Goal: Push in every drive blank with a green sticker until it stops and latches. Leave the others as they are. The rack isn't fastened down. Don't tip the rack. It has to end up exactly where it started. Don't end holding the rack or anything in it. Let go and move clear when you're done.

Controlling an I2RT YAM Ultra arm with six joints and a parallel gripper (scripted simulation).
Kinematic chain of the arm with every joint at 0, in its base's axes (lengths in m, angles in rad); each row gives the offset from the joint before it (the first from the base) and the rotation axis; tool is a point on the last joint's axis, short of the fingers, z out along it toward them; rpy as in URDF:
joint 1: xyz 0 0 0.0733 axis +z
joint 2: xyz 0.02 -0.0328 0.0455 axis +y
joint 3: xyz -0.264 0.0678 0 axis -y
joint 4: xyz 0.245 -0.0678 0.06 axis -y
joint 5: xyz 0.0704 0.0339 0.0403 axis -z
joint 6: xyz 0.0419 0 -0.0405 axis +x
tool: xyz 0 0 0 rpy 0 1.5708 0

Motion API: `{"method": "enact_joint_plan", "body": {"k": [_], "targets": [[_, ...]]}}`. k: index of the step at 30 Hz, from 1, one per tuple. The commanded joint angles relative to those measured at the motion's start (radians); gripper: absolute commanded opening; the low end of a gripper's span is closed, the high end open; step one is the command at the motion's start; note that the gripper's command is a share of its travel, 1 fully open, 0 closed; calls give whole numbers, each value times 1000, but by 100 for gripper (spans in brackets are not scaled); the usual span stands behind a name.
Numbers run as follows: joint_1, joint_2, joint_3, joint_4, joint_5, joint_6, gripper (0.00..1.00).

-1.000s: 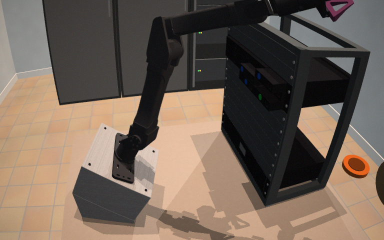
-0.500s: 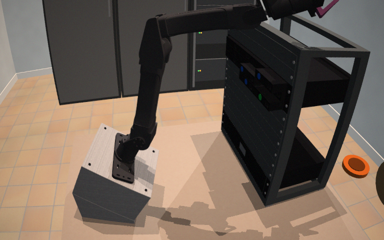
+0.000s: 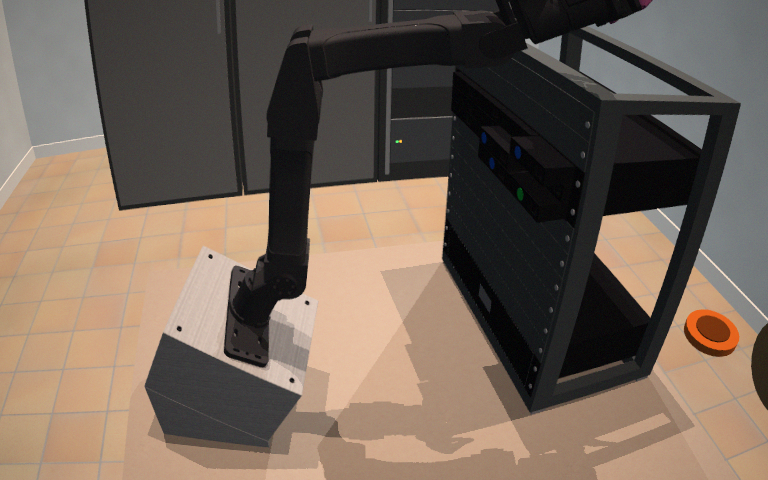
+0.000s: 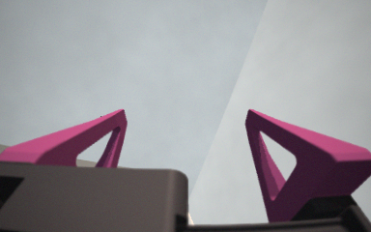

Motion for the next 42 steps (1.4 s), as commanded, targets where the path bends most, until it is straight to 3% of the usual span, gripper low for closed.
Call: {"method": "enact_joint_plan", "body": {"k": [1,7,22,24,38,42], "targets": [[51,-34,-28,37,33,75,100],[128,-50,-65,55,52,140,100],[424,-112,-207,127,131,381,100],[424,-112,-207,127,131,381,100],[699,-169,-338,195,205,600,100],[732,-175,-355,209,218,618,100]]}}
